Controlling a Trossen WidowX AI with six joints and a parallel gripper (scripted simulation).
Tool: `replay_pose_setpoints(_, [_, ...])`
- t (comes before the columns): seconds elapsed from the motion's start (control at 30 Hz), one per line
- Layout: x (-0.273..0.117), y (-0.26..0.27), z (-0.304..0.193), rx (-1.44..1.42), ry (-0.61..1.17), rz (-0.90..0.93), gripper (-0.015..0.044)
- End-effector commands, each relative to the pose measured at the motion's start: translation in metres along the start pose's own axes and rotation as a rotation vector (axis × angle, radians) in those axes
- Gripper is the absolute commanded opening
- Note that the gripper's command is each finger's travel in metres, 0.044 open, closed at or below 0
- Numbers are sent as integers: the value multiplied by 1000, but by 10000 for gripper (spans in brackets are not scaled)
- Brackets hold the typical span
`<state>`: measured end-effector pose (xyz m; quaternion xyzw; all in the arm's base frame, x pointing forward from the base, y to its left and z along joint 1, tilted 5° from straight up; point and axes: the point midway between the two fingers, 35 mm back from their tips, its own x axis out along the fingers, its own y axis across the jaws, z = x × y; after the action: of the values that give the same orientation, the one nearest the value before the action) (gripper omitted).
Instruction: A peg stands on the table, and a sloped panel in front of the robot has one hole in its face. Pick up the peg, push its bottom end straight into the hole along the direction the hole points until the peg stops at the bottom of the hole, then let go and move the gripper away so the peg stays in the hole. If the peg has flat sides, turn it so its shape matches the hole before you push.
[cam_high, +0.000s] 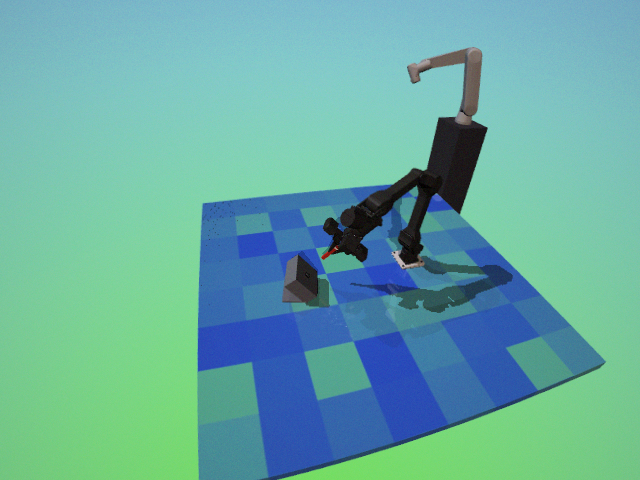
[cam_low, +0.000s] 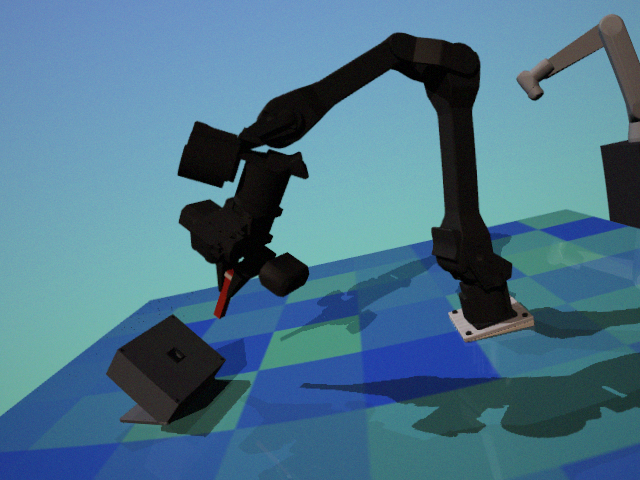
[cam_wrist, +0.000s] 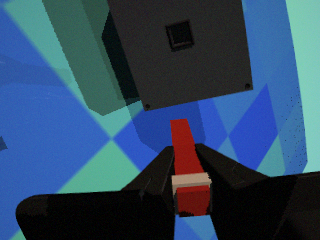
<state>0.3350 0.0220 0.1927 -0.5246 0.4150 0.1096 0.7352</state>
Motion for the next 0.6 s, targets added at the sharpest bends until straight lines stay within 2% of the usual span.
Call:
replay_pose_setpoints(0.0, [-2, 1, 3, -18, -9, -18, 0])
replay_pose_setpoints(0.57, [-13, 7, 22, -88, -58, -83, 0])
